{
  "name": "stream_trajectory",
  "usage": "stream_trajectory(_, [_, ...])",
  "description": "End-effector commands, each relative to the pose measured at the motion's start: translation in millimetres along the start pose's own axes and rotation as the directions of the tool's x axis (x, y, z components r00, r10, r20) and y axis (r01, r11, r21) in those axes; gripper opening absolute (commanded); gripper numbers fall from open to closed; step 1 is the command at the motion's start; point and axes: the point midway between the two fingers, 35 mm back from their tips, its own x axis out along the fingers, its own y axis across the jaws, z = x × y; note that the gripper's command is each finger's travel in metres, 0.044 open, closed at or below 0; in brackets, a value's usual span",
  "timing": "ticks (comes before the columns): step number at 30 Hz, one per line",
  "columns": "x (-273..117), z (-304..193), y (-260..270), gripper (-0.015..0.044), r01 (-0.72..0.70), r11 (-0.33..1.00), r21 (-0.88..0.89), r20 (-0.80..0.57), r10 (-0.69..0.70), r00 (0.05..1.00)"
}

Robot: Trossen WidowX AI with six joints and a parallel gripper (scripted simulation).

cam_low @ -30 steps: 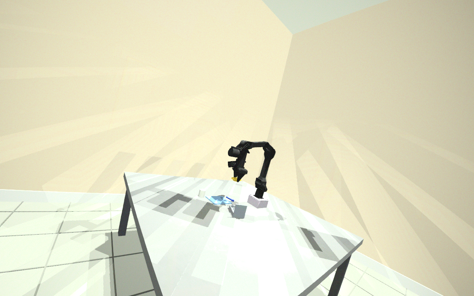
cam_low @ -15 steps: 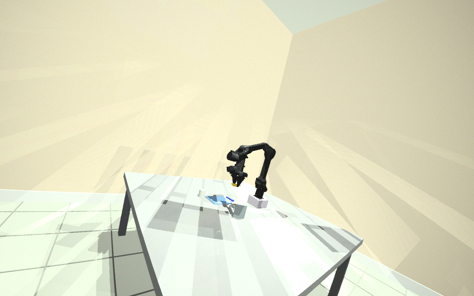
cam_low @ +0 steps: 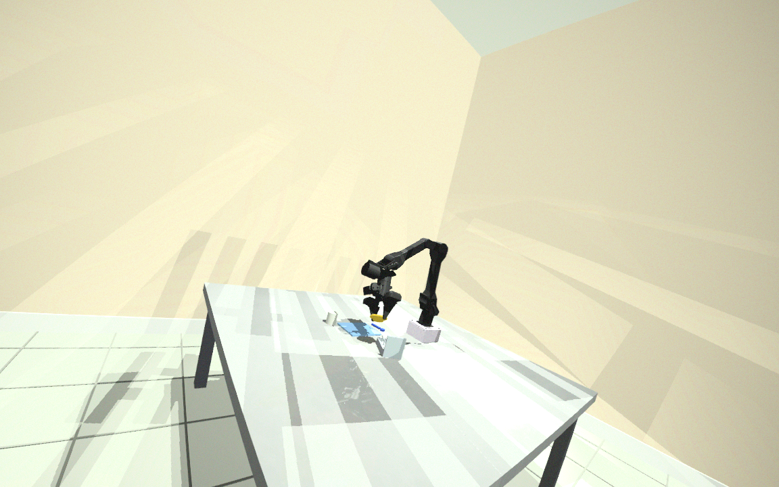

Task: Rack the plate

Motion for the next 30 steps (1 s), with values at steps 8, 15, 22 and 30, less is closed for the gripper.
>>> stream_trajectory(8, [26.2,5.4,-8.6,0.0000,-0.188,0.959,-0.214,0.112,0.215,0.970])
stream_trajectory(15, [35.6,2.8,-12.5,0.0000,-0.262,0.888,-0.378,0.183,0.349,0.919])
stream_trajectory(22, [39.1,-5.2,-14.7,0.0000,-0.286,0.790,-0.542,0.242,0.472,0.848])
stream_trajectory(30, [36.6,-20.1,-16.2,0.0000,-0.249,0.662,-0.707,0.292,0.593,0.750])
